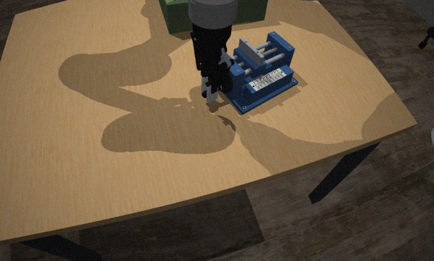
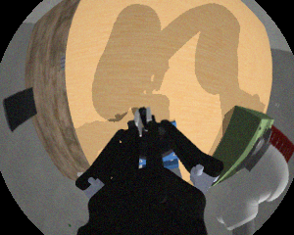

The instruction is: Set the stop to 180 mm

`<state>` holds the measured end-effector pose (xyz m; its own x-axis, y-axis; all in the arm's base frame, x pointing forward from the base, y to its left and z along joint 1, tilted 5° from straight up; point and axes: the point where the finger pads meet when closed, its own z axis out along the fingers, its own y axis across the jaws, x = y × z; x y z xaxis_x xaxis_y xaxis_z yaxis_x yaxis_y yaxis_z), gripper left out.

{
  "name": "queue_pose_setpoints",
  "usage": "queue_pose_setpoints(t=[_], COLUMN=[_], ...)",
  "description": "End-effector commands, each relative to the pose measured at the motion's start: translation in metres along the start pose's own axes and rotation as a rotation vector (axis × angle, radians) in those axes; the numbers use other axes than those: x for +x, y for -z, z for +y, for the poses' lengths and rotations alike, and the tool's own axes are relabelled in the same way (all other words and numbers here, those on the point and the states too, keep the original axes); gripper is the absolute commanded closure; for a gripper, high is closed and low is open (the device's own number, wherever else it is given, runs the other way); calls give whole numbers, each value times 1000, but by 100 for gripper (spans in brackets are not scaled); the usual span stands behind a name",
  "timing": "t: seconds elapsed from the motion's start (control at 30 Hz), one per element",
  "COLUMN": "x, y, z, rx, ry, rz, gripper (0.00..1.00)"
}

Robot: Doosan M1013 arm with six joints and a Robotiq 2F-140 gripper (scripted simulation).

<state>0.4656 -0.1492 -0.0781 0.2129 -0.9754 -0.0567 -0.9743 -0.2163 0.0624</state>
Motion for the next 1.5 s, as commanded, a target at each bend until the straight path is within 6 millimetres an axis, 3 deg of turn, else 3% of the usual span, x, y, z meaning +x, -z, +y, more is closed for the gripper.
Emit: queue_pose_setpoints(t=[0.0,0.43,1.47], x=[0,0,0], y=[-1,7,39], z=[7,33,45], rx=[-2,-2,-2], ry=[0,0,0], rz=[-1,-1,-1], gripper=[96,96,96])
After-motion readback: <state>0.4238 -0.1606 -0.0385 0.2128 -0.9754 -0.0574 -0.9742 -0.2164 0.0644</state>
